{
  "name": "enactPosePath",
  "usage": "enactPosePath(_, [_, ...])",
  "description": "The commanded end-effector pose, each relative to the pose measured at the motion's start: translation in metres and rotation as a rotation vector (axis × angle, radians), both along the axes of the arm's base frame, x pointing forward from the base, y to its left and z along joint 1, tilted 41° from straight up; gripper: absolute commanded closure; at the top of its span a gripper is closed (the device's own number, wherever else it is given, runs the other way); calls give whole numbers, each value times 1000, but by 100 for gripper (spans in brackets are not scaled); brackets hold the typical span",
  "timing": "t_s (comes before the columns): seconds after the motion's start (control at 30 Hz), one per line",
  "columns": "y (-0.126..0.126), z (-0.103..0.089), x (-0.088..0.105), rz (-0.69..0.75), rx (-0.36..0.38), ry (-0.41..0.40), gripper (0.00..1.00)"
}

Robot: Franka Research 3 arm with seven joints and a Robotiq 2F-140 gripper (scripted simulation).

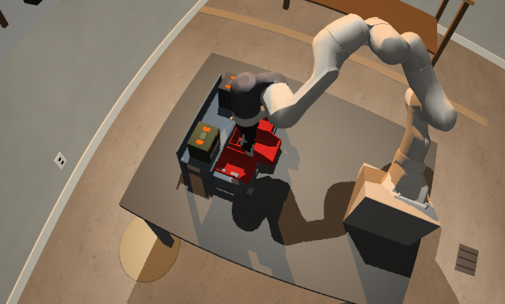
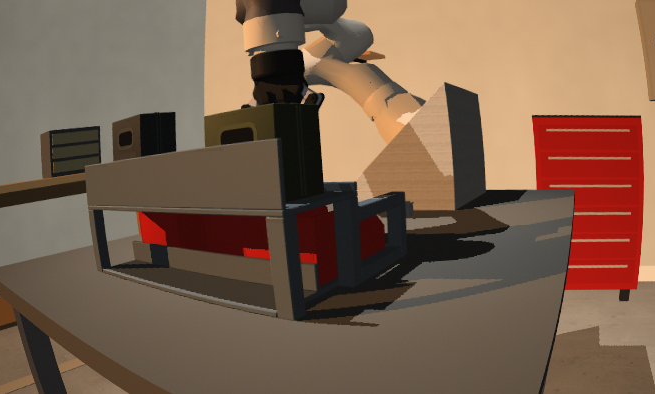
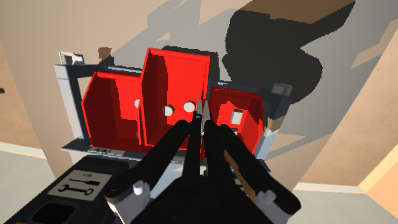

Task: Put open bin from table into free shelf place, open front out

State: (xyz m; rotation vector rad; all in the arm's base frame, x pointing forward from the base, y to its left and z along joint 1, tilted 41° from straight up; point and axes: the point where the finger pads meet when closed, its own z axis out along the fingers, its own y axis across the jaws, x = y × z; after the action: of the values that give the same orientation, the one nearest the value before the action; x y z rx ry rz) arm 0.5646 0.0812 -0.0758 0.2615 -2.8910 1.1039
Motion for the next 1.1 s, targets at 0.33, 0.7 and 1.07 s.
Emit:
enactPosePath(0.33, [2, 1, 0, -1, 3, -7, 100])
enactPosePath(0.7, [3, 1, -1, -1, 2, -6, 100])
enactPosePath(1.07, [3, 1, -2, -1, 1, -6, 100])
